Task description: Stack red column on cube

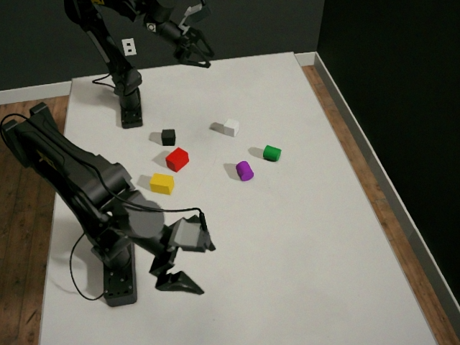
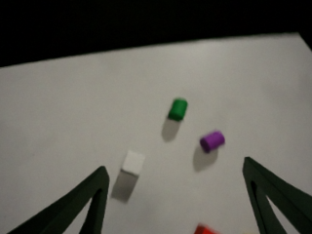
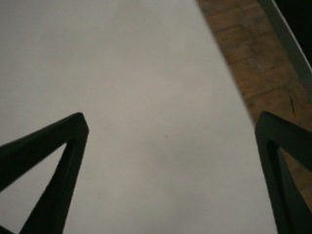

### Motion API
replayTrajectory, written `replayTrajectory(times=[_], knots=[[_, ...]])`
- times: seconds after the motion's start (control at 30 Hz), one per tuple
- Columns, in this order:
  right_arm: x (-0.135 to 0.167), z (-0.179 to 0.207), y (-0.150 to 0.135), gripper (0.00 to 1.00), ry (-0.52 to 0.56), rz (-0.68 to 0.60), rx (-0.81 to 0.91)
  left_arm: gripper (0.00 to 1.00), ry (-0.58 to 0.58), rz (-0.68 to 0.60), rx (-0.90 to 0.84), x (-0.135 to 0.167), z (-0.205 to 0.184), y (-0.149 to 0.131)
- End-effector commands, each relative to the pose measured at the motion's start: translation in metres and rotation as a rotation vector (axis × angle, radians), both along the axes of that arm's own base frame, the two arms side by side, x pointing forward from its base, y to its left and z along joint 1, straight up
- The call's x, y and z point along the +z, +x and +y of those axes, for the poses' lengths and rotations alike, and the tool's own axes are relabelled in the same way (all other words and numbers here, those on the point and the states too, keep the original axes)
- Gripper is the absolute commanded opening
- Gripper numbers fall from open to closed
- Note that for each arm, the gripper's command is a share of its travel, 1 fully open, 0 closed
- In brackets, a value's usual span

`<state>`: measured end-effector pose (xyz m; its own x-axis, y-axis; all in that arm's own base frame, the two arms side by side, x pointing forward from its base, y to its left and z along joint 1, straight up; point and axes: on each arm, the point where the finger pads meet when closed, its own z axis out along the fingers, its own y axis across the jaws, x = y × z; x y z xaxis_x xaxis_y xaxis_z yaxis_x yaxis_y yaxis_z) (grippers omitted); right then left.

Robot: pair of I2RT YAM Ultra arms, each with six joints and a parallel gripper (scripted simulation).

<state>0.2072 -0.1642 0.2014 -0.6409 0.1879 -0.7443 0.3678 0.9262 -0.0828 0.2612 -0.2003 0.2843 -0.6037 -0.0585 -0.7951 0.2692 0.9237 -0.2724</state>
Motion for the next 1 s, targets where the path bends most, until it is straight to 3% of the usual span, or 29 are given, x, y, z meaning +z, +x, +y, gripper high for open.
replayTrajectory(times=[0.0, 0.33, 0.5, 0.73, 0.97], knots=[[-0.006, 0.018, 0.024, 1.00, -0.001, 0.001, 0.065, 1.00, 0.085, 0.059, -0.203, -0.024, 0.002, -0.043], [-0.033, 0.126, 0.066, 1.00, 0.012, 0.044, 0.412, 1.00, 0.250, 0.175, -0.503, -0.088, 0.024, -0.119], [-0.041, 0.164, 0.069, 1.00, 0.010, 0.056, 0.529, 1.00, 0.287, 0.202, -0.572, -0.102, 0.028, -0.137], [-0.059, 0.250, 0.055, 1.00, -0.002, 0.085, 0.790, 1.00, 0.346, 0.243, -0.691, -0.128, 0.034, -0.166], [-0.077, 0.324, 0.014, 1.00, -0.026, 0.108, 1.052, 1.00, 0.368, 0.255, -0.731, -0.137, 0.036, -0.176]])
